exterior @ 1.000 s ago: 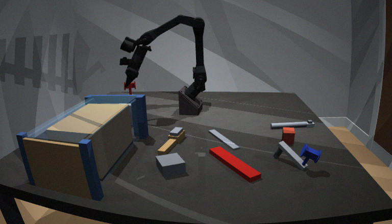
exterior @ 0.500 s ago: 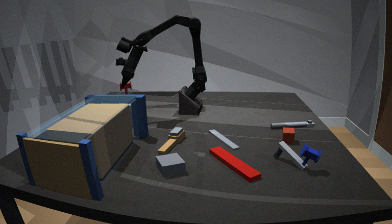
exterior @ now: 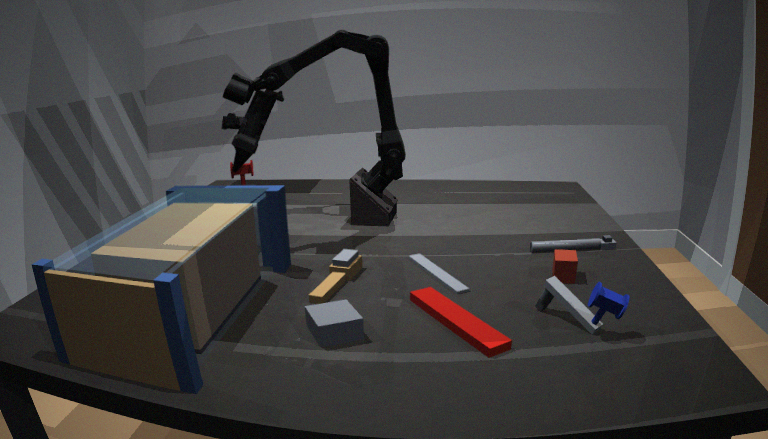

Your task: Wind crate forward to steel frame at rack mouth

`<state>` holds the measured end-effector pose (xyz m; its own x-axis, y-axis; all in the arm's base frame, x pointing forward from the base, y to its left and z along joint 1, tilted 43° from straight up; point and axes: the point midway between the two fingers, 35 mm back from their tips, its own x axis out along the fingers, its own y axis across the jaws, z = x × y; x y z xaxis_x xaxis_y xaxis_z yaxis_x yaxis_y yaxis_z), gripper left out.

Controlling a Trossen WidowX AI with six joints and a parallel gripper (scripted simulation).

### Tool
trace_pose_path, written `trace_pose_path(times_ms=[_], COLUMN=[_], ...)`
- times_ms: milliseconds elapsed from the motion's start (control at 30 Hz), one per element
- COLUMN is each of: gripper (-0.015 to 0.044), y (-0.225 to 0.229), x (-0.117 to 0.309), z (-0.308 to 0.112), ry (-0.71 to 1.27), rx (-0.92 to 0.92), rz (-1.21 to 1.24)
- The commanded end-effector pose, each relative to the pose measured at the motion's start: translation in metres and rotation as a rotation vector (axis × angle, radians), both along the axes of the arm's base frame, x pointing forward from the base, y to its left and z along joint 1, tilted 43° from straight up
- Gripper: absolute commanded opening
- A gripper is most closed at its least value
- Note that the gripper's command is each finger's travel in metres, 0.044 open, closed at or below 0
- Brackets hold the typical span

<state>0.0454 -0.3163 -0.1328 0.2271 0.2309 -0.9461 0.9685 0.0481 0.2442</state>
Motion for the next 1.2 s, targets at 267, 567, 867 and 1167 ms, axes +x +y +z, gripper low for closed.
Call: trace_pose_path(times_ms=[267,567,867,1167], gripper=[0.0,0.0,0.0,0.0], y=[-0.007,-0.013,-0.018,-0.023], x=[0.019,0.026,0.034,0.043], z=[-0.017,-0.021,-0.023,-0.025], ry=[-0.016,-0.017,-0.018,-0.019], rx=[0.009,0.008,0.008,0.008], rz=[0.012,0.012,0.012,0.012])
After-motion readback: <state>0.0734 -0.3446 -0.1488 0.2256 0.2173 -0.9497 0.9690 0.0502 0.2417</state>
